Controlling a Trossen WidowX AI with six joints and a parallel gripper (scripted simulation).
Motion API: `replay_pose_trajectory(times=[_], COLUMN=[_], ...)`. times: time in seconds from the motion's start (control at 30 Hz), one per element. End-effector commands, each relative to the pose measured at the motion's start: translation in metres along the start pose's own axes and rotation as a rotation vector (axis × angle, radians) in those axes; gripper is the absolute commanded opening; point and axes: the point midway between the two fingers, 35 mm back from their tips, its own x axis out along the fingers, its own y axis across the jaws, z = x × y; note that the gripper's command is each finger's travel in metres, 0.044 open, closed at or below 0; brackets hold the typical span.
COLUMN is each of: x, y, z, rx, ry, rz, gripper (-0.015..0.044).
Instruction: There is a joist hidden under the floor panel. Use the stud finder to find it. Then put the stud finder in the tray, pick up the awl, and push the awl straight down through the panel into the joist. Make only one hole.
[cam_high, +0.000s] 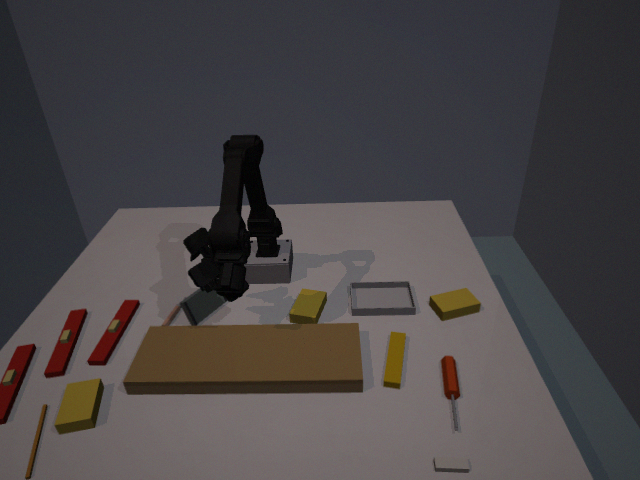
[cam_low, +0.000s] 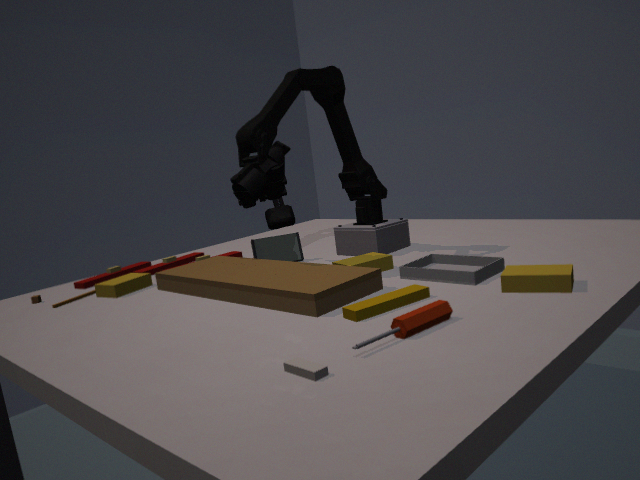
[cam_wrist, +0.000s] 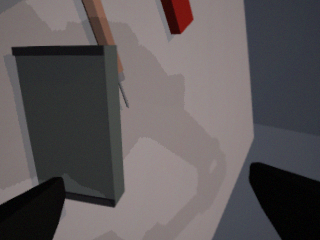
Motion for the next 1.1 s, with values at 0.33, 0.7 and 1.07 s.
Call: replay_pose_trajectory(times=[0.33, 0.7, 1.07], x=[0.044, 0.077, 0.092], y=[0.000, -0.003, -0.017], z=[-0.012, -0.010, 0.000], rx=[-0.509, -1.034, -1.267], ry=[0.133, -0.274, -0.746], rz=[0.399, 0.859, 0.884], gripper=[0.0440, 0.0440, 0.0440])
